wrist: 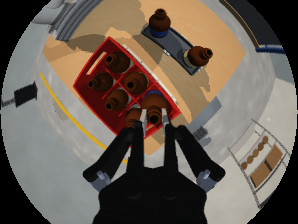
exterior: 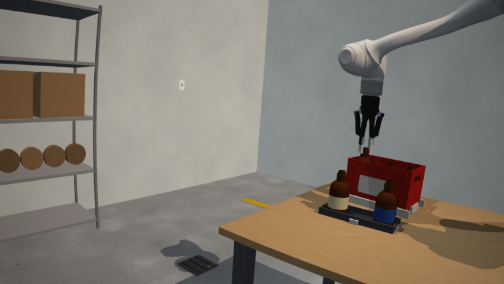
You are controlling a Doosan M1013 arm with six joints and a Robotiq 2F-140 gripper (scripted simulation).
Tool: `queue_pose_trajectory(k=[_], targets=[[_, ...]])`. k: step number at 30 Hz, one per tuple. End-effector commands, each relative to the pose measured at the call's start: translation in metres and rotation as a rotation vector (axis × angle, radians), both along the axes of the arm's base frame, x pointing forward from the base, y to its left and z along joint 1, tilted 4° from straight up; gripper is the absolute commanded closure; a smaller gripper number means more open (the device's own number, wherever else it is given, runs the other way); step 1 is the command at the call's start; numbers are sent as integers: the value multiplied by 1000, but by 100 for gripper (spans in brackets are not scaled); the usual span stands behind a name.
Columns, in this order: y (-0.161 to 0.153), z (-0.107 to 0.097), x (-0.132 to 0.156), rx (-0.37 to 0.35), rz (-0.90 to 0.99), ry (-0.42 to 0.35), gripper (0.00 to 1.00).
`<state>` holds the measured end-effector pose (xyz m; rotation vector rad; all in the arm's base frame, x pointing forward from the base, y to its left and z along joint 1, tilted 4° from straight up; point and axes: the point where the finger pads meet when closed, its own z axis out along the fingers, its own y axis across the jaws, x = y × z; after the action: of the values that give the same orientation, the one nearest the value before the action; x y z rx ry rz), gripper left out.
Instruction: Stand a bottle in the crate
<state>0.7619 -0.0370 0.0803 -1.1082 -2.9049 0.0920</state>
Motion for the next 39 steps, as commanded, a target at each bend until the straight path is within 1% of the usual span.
queue_pose_trajectory(k=[1, 22, 39], targets=[[0, 0, 0, 0, 0, 0, 100], [0, -3, 0, 0, 0, 0, 100], [-1, -17, -1, 0, 0, 0, 100]])
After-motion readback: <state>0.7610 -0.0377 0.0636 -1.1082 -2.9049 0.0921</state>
